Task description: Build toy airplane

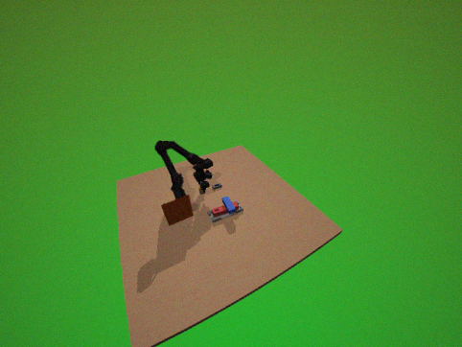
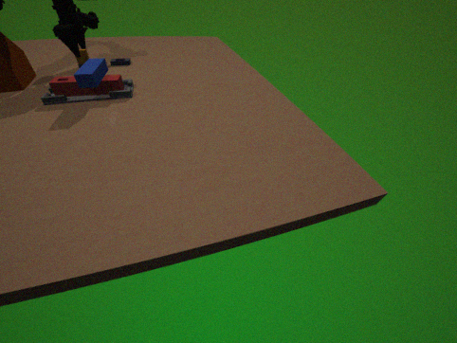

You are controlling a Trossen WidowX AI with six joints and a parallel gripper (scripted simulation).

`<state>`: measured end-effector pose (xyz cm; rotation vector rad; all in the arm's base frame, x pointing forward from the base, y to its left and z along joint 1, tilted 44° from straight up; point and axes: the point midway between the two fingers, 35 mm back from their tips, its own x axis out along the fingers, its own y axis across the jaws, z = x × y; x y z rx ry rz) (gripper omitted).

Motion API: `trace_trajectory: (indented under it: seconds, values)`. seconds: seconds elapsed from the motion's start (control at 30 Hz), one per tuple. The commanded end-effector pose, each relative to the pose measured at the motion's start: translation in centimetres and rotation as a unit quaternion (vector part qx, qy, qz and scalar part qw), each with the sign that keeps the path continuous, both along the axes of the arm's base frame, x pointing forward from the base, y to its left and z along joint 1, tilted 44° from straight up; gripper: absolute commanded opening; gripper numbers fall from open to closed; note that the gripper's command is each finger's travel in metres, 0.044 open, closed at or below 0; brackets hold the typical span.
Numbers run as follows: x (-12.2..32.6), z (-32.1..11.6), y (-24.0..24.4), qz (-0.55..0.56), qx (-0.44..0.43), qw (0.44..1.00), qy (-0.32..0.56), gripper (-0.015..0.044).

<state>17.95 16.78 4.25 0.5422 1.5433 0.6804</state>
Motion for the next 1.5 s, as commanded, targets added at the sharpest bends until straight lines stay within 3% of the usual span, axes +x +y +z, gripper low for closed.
trace_trajectory:
  seconds: [0.0,0.47,0.93,1.23,1.47]
  values:
    - [-0.1,-0.5,0.4,-0.002,-0.002,1.0,0.002,0.044]
    - [-0.5,-1.8,1.8,-0.002,0.001,1.0,0.003,0.044]
    - [-0.5,-1.8,1.8,-0.002,0.001,1.0,0.003,0.0072]
    - [-0.5,-1.8,1.8,-0.002,0.001,1.0,0.003,0.0]
    - [-0.3,-1.3,1.3,0.005,-0.008,1.0,0.005,0.0]
